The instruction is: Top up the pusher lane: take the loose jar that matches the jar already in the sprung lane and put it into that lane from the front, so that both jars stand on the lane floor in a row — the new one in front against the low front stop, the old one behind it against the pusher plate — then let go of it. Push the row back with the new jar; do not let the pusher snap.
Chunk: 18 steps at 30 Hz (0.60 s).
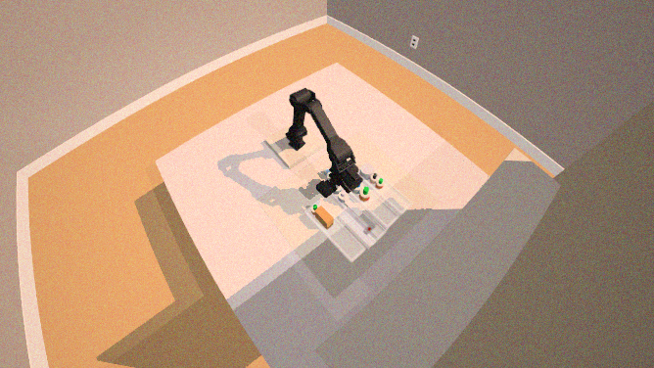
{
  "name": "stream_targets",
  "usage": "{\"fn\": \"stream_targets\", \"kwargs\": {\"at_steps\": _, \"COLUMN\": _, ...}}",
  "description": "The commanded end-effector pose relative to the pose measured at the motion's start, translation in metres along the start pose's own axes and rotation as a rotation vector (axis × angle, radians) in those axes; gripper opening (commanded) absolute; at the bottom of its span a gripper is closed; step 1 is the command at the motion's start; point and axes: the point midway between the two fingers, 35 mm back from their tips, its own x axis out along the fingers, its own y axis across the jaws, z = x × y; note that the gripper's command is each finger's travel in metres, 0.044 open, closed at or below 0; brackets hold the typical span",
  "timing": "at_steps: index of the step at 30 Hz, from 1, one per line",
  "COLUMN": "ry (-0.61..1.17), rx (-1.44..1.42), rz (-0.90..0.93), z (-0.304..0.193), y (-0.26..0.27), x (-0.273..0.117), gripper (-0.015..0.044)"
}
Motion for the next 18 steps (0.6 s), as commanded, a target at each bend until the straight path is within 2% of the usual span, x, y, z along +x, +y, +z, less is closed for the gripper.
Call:
{"fn": "stream_targets", "kwargs": {"at_steps": 1, "ry": -0.03, "rx": 0.004, "rz": -0.003, "z": 0.0101, "y": -0.0006, "x": -0.0042, "gripper": 0.0}}
{"fn": "stream_targets", "kwargs": {"at_steps": 18, "ry": -0.03, "rx": 0.004, "rz": -0.003, "z": 0.0132, "y": -0.0005, "x": -0.0057, "gripper": 0.0}}
